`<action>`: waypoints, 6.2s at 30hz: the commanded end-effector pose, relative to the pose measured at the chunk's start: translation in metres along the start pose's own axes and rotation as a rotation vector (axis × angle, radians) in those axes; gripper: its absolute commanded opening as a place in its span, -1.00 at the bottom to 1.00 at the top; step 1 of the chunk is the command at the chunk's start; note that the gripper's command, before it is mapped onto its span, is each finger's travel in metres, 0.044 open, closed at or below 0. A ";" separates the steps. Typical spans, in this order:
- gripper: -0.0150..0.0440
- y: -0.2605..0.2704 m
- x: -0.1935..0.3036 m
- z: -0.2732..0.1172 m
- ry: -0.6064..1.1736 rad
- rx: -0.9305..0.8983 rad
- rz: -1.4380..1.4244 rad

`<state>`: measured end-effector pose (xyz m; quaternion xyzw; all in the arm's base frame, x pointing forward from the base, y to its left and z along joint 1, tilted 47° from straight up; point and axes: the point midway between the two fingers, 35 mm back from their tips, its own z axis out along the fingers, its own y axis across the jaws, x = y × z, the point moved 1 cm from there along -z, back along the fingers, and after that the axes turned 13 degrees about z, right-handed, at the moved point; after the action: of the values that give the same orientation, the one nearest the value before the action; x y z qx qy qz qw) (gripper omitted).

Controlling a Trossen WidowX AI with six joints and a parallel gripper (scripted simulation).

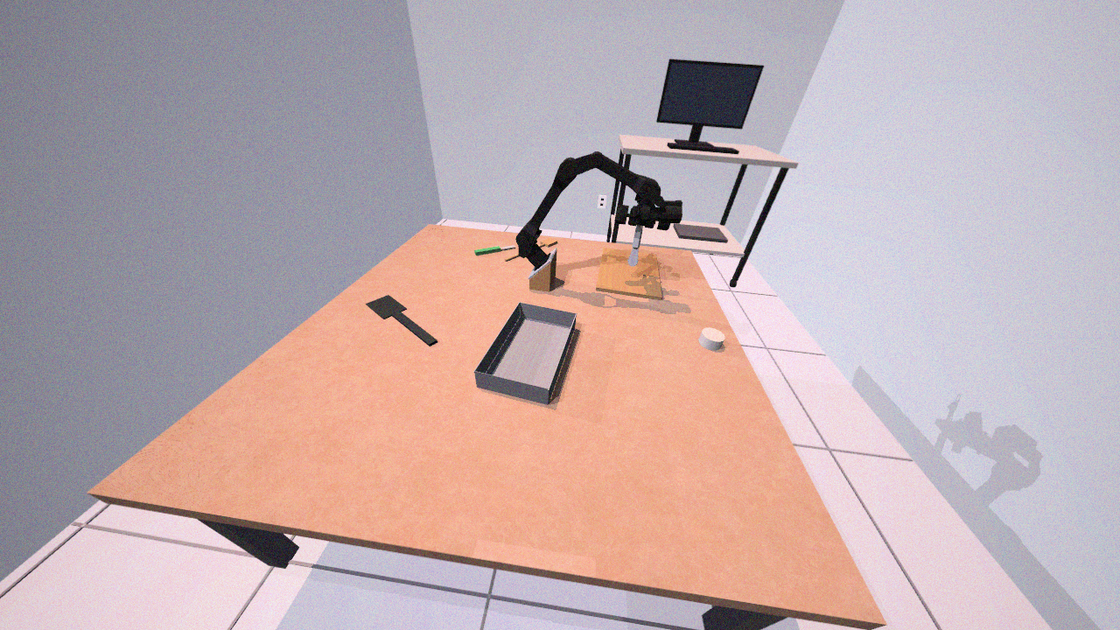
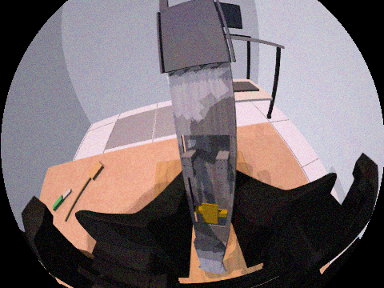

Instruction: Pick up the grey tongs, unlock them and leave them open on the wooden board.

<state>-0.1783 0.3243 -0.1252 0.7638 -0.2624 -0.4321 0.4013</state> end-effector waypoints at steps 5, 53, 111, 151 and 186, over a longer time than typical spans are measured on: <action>-1.00 -0.003 0.003 0.019 0.220 0.027 0.015; -1.00 -0.005 0.023 0.058 1.080 0.263 -0.013; -1.00 -0.024 0.106 0.100 1.079 0.260 -0.014; 1.00 0.042 0.073 0.082 1.083 0.258 -0.013; 1.00 0.155 0.004 0.026 1.077 0.266 -0.027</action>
<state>-0.2085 0.2274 -0.0044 0.9239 -0.0655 0.0496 0.3737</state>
